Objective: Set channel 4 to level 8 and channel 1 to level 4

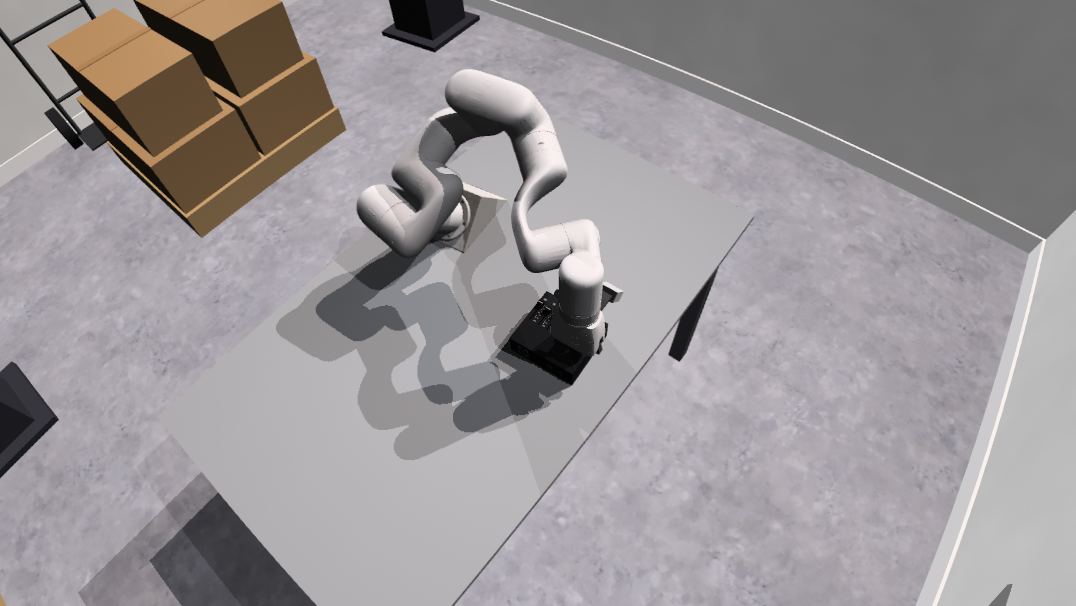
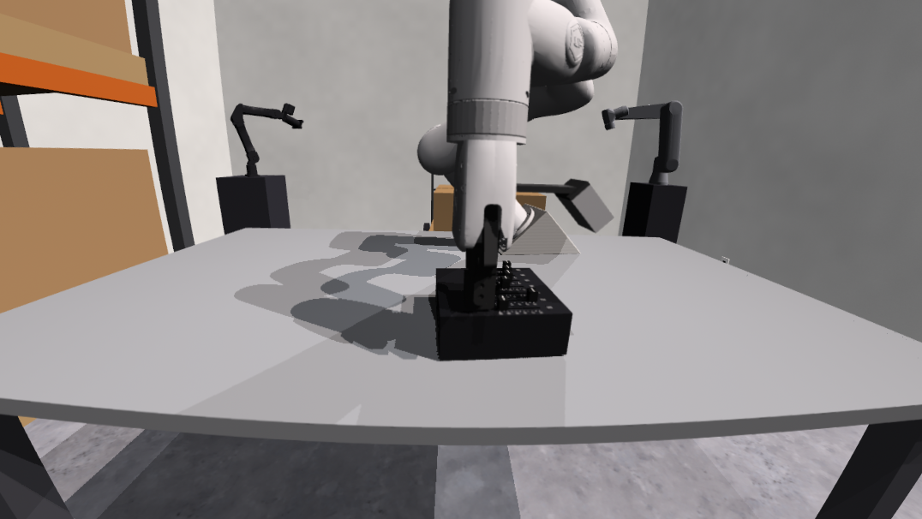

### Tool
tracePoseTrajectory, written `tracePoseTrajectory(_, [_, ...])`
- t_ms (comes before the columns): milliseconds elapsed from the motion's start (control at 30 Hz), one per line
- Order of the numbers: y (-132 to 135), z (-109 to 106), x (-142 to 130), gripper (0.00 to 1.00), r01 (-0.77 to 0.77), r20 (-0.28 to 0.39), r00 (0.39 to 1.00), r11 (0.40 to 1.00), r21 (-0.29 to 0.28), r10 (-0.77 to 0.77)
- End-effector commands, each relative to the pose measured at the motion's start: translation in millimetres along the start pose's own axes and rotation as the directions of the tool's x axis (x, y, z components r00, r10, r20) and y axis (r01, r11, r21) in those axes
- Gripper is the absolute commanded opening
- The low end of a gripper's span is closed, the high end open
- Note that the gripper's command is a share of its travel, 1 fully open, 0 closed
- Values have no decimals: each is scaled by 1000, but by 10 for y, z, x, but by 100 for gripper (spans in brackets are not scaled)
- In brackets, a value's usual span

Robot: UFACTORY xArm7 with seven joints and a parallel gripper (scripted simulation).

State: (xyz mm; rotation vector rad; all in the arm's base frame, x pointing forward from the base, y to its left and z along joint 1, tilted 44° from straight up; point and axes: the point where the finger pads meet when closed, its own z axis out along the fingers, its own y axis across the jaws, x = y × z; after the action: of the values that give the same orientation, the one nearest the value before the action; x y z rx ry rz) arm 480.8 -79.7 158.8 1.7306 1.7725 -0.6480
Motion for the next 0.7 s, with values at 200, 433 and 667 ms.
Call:
tracePoseTrajectory(200, [11,-19,1,0,0,0,1000,1000,-4,0])
tracePoseTrajectory(433, [11,-19,8,0,0,0,1000,1000,-4,0])
tracePoseTrajectory(667, [11,-19,25,0,0,0,1000,1000,-4,0])
